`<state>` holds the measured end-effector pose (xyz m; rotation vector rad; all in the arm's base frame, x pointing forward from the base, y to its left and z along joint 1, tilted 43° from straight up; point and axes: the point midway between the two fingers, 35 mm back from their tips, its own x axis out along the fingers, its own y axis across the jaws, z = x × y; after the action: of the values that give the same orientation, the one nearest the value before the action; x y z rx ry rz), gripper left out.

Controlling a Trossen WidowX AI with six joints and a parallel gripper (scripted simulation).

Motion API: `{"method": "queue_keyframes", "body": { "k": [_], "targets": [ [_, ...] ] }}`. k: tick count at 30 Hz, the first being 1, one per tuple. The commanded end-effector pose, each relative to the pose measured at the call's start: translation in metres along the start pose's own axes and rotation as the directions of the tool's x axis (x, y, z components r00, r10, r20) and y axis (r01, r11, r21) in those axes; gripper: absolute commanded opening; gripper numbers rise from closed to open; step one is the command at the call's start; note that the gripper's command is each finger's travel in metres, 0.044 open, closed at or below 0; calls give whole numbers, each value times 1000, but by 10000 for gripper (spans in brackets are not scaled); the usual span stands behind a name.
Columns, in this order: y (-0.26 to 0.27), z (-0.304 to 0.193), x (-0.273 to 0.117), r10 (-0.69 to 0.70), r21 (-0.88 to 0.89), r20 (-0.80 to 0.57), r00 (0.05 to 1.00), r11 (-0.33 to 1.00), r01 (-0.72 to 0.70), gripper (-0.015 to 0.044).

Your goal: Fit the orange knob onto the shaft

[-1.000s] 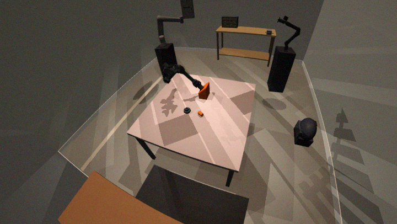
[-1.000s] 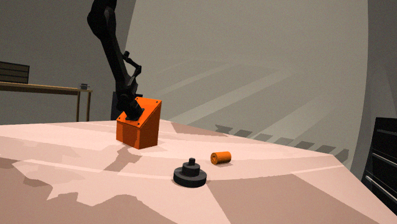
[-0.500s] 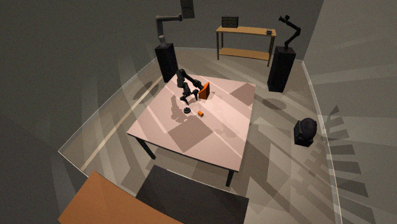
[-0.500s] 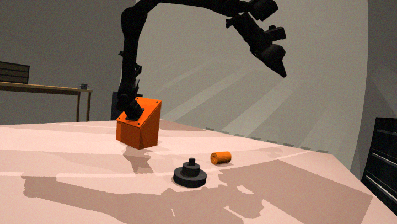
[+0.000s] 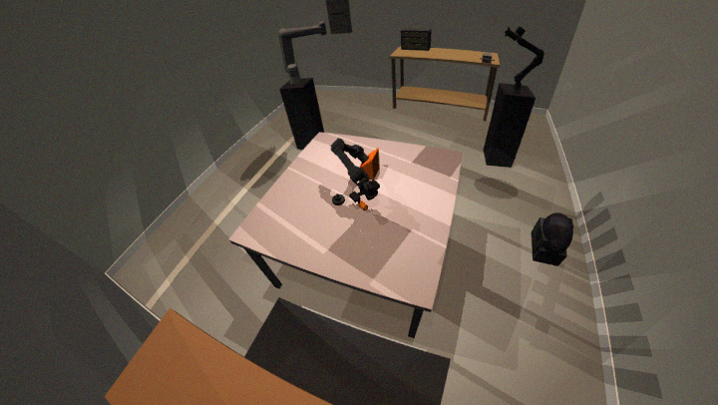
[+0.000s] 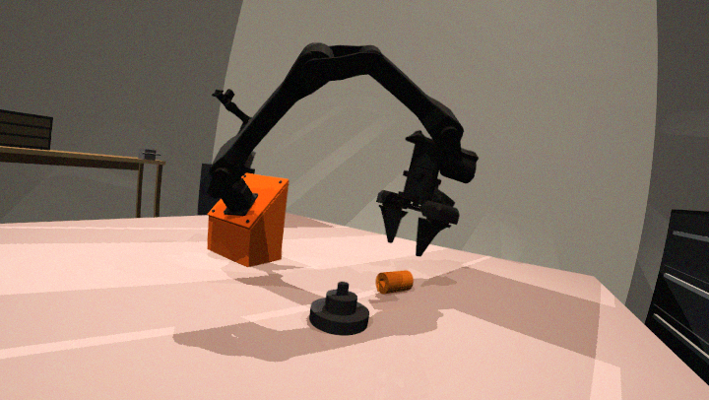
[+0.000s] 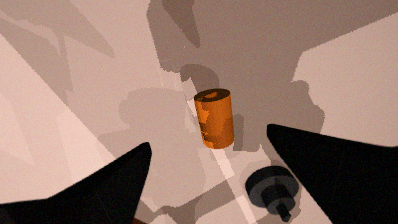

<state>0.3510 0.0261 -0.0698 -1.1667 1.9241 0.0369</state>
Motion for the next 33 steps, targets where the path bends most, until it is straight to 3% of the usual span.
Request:
{"method": "queue_keyframes", "body": {
  "k": [1, 33],
  "targets": [
    [-1, -8, 5, -34, -61, -60, 998, 998, 30, 440],
    [-10, 0, 58, -35, -61, -61, 998, 998, 31, 440]
  ]
}}
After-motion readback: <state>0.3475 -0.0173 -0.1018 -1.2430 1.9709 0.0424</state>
